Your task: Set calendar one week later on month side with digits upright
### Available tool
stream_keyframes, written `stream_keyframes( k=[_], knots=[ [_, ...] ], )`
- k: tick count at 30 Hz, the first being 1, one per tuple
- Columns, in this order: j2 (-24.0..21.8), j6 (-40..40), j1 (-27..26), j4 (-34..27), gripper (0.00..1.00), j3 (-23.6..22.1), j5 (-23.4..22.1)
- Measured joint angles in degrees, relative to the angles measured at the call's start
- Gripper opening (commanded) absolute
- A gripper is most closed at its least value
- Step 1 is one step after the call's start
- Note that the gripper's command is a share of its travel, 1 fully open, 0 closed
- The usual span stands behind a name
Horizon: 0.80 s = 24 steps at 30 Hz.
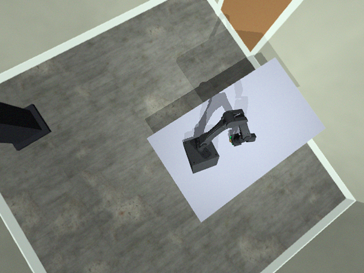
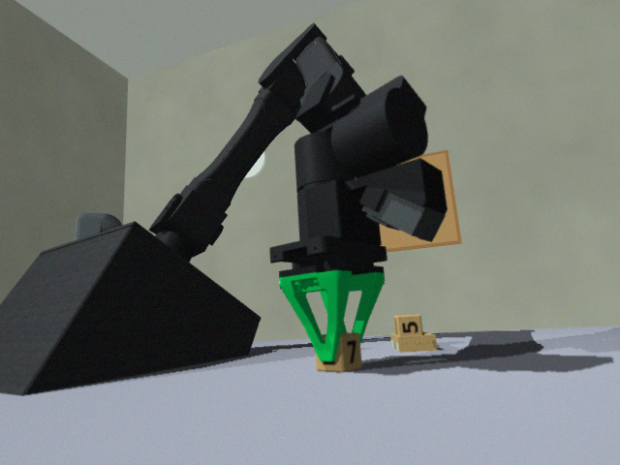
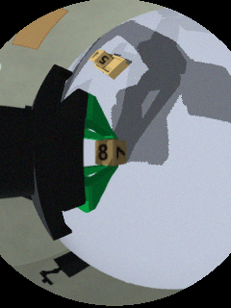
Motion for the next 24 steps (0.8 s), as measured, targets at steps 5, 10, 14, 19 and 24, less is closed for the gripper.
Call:
stream_keyframes(
  k=[5,10,14,19,24],
  knots=[
    [0.1,0.0,0.0,0.0,0.41,0.0,0.0],
    [0.1,0.0,0.0,0.0,0.45,0.0,0.0],
    [0.1,0.0,0.0,0.0,0.45,0.0,0.0],
    [0.1,0.0,0.0,0.0,0.45,0.0,0.0],
    [0.0,-0.2,0.0,-0.2,0.45,0.0,0.0]
  ],
)
